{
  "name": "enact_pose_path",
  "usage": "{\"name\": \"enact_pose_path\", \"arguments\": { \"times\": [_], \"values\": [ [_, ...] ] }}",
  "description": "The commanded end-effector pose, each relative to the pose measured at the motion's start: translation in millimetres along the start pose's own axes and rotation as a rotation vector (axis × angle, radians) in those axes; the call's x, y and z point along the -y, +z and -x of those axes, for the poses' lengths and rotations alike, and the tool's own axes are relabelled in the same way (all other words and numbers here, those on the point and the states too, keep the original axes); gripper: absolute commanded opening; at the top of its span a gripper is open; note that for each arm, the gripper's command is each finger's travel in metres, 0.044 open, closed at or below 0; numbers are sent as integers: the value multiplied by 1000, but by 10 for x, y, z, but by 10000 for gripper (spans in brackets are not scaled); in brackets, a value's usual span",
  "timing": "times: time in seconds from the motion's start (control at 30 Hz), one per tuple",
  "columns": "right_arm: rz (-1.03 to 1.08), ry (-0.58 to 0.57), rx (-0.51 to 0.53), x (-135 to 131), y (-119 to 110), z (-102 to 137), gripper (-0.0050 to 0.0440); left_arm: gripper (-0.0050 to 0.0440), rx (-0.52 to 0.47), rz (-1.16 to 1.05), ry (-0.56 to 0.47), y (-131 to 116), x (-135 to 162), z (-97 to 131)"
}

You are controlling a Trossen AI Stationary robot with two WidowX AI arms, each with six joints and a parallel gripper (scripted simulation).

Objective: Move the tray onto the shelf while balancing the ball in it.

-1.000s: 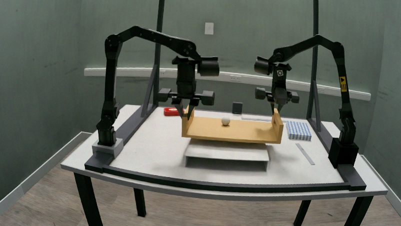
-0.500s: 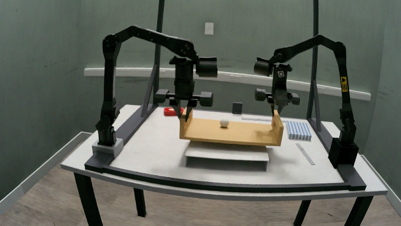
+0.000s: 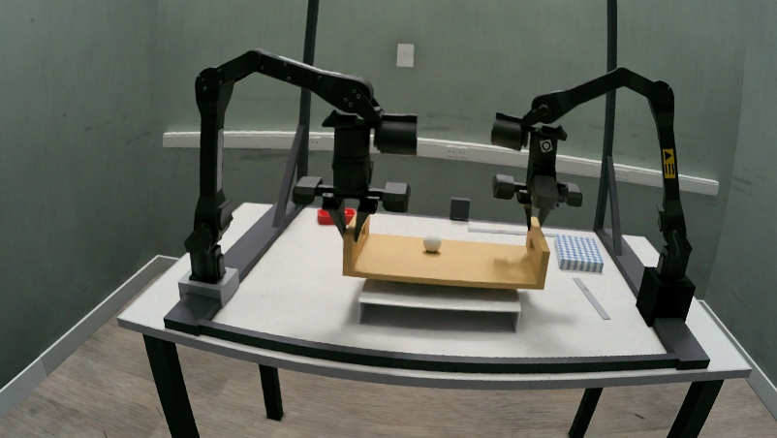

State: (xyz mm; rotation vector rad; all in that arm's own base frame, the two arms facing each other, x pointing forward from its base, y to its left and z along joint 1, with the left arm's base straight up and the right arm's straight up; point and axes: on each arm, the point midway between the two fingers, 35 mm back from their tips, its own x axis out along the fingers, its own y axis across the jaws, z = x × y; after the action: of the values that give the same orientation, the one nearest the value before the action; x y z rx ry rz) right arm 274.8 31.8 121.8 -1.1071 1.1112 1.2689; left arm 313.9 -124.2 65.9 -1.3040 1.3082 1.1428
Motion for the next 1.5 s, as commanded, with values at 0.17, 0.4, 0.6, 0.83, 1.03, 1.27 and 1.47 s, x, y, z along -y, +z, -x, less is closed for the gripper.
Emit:
{"name": "enact_pose_path", "arguments": {
  "times": [0.17, 0.4, 0.6, 0.83, 1.03, 1.27, 1.47],
  "values": [
    [14, -60, 34, 40, -148, 138, 73, 74, -41, 3, -44, 162, 65, 170],
    [14, -66, 23, 50, -169, 180, 73, 74, -24, 2, -63, 190, 118, 207],
    [16, -68, 14, 44, -279, 199, 73, 74, -25, 2, -52, 288, 103, 193],
    [15, -53, 23, 34, -331, 170, 73, 74, -21, 1, -57, 359, 118, 206],
    [10, -62, -6, 27, -340, 208, 73, 74, 0, 1, -61, 354, 151, 195],
    [19, -69, 20, 34, -394, 194, 73, 74, -33, -1, -62, 397, 154, 245],
    [12, -61, 16, 29, -375, 190, 73, 74, -17, 4, -68, 409, 162, 238]
  ]
}}
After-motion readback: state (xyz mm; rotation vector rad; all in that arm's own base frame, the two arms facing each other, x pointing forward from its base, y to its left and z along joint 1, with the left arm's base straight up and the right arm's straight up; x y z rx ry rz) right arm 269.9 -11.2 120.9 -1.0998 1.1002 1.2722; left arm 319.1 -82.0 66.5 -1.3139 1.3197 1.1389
